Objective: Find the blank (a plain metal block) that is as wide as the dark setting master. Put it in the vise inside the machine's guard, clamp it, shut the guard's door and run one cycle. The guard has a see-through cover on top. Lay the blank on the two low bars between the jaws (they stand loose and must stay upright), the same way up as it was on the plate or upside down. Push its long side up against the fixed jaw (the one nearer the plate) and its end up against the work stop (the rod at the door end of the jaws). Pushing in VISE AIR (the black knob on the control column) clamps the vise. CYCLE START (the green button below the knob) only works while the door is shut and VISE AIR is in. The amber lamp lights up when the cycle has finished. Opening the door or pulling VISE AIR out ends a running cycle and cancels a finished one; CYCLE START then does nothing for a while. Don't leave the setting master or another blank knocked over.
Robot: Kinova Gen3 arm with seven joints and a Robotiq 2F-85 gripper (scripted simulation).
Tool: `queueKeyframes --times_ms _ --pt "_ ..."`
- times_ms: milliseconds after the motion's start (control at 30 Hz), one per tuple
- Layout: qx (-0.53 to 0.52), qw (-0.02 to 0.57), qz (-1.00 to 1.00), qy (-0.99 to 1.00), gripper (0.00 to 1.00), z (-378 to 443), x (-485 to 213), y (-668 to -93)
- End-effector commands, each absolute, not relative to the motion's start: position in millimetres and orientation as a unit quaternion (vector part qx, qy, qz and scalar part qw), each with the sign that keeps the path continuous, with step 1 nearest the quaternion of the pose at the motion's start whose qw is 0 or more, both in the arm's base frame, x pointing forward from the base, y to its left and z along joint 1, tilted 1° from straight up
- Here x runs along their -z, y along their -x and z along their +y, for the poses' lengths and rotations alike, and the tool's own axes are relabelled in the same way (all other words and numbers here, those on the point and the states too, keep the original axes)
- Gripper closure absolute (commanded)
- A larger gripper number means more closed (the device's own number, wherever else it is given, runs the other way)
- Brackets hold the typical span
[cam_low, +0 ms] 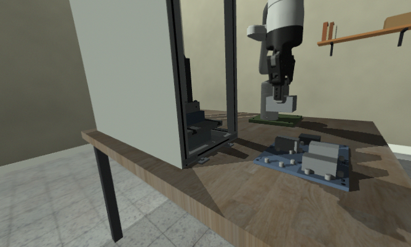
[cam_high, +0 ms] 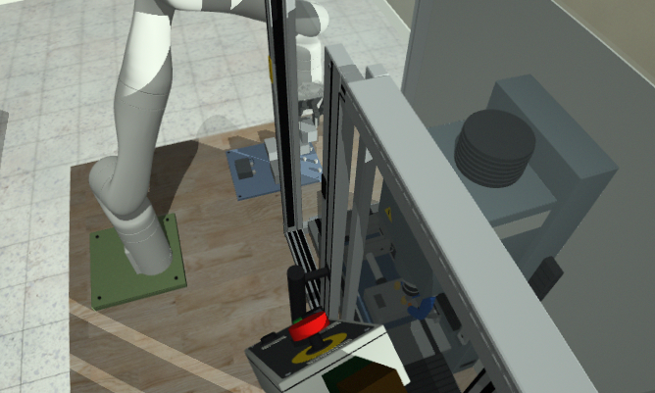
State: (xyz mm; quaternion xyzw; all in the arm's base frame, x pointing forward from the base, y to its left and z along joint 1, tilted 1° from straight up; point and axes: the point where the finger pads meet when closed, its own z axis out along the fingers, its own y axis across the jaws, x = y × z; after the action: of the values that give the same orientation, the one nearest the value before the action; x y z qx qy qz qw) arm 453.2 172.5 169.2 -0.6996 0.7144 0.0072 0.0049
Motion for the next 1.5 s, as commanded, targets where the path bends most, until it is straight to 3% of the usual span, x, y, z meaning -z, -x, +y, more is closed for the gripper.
queueKeyframes --times_ms 0,1467 --pt "-0.004 0.006 0.715 0.699 0.9 171.5 -173.3 -454.9" --pt "-0.004 0.006 0.715 0.699 0.9 168.8 -245.9 -457.9"
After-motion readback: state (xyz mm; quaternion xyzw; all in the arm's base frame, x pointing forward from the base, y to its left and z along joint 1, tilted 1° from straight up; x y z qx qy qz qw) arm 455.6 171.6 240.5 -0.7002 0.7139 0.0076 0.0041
